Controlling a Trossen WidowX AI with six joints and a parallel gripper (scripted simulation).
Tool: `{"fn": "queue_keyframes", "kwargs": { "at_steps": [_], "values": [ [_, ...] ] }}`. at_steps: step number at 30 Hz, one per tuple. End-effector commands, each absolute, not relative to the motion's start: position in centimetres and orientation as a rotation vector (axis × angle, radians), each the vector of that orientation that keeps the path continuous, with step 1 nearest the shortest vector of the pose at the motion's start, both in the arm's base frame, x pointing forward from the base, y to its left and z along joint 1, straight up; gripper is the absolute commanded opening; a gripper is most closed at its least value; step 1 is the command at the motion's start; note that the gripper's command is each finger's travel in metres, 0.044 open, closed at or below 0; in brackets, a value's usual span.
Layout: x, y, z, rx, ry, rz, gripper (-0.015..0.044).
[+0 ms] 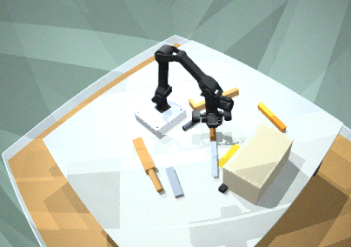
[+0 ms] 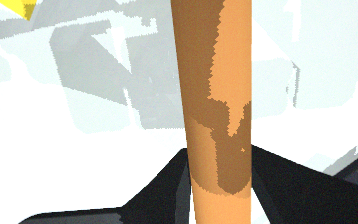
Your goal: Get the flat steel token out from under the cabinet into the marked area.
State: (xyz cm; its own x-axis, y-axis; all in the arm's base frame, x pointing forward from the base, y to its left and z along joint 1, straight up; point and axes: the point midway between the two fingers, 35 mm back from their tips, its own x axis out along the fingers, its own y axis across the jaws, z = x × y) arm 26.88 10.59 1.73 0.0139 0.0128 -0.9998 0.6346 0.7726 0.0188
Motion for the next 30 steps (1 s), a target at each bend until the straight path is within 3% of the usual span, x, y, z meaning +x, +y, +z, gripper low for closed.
{"fn": "queue_keyframes", "kwargs": {
  "at_steps": [1,30],
  "values": [
    [27.1,10.2,1.9,0.552,1.482,-0.518,0.0000],
    [27.0,6.8,1.9,0.550,1.481,-0.520,0.0000]
  ]
}}
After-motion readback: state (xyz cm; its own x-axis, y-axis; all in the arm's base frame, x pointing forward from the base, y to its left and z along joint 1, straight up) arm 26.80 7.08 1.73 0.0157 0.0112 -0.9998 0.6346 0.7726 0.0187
